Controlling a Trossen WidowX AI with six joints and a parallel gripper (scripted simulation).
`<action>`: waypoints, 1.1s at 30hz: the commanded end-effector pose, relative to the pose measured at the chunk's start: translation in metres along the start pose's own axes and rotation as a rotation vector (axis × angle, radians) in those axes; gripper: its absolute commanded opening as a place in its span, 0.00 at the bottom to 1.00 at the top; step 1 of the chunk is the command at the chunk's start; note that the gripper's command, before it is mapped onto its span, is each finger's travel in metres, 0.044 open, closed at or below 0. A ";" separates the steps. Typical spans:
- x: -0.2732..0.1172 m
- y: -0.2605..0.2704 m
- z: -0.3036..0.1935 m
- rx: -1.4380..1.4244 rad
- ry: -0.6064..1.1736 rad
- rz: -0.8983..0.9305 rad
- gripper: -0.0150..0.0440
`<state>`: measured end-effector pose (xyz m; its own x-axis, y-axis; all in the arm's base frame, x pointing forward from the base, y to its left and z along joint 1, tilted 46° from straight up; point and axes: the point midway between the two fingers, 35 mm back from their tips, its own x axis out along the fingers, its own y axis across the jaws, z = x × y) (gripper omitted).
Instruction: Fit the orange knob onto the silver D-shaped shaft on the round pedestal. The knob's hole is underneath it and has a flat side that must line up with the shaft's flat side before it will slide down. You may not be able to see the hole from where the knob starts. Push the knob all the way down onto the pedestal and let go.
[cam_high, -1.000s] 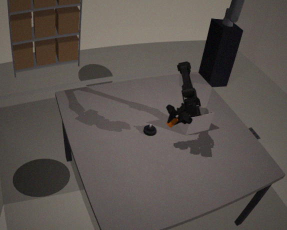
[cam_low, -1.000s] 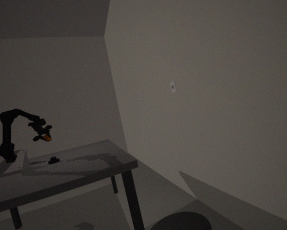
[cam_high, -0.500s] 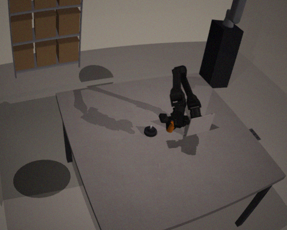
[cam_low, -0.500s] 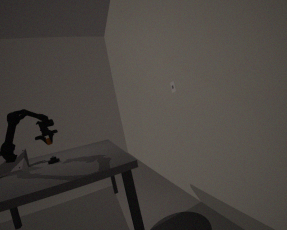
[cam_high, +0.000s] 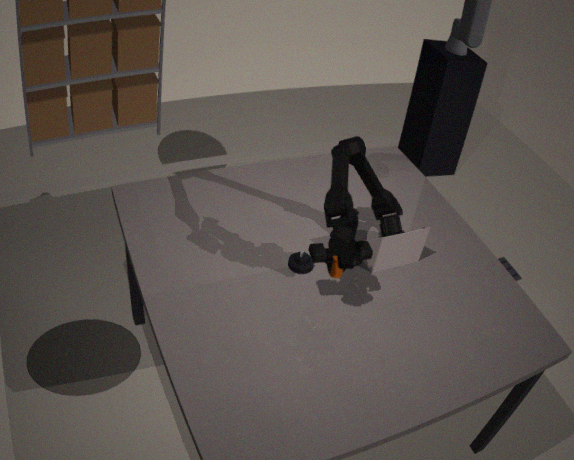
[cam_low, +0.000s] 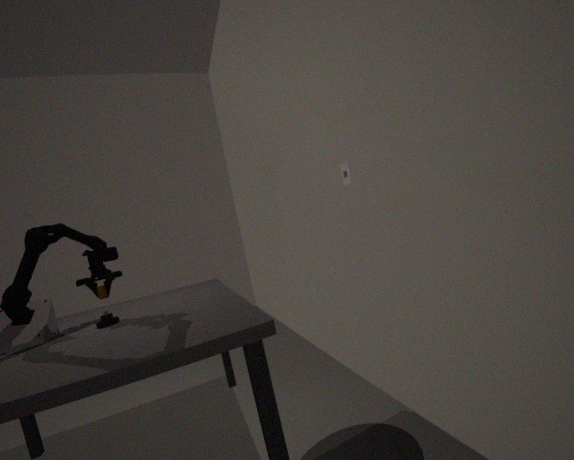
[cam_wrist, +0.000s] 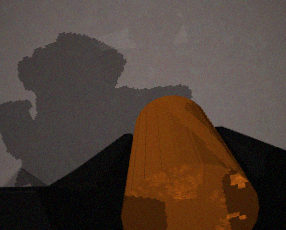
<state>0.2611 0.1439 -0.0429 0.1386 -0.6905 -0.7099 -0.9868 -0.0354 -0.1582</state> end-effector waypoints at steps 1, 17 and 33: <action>0.024 -0.002 0.002 -0.008 0.004 0.001 0.25; 0.099 -0.004 0.001 0.001 0.010 0.011 0.25; 0.098 -0.002 -0.001 0.007 0.010 0.020 0.66</action>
<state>0.2767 0.0760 -0.1117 0.1185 -0.6978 -0.7065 -0.9887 -0.0167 -0.1493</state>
